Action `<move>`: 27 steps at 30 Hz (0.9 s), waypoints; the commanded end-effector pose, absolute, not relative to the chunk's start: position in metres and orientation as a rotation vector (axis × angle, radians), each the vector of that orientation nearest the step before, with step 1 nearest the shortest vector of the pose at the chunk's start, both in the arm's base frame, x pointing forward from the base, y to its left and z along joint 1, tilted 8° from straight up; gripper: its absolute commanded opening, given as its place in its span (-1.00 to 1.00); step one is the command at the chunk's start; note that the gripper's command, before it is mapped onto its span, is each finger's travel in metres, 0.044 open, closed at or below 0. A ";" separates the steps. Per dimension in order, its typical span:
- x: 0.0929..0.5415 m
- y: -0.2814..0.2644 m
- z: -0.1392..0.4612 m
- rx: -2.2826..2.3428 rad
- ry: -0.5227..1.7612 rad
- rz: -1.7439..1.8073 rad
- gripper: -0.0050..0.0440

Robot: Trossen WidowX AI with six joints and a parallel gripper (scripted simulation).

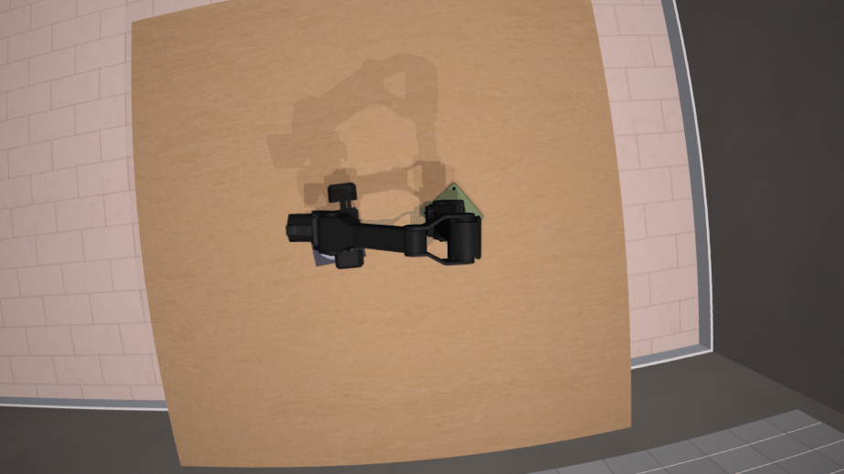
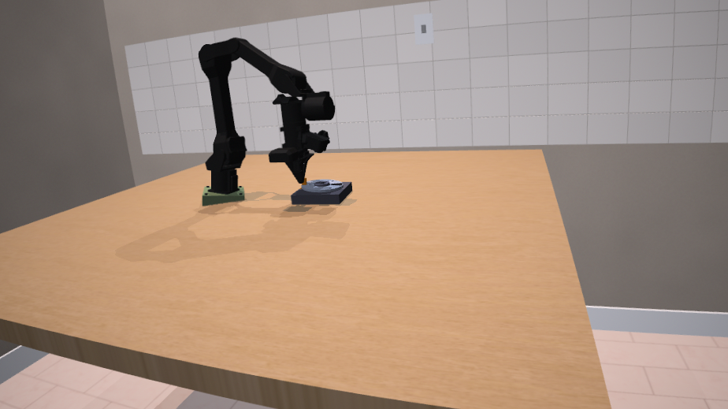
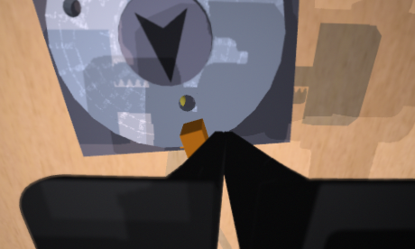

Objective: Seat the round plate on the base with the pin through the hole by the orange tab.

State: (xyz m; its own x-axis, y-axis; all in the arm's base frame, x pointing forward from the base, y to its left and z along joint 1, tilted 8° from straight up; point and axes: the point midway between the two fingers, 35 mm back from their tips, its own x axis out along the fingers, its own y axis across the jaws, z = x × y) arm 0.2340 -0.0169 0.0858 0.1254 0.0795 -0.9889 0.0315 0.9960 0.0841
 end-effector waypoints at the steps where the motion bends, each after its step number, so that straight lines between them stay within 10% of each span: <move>1: 0.234 -0.016 0.088 0.087 1.436 0.036 -1.00; 27: 0.230 -0.010 0.087 0.088 1.435 0.033 -1.00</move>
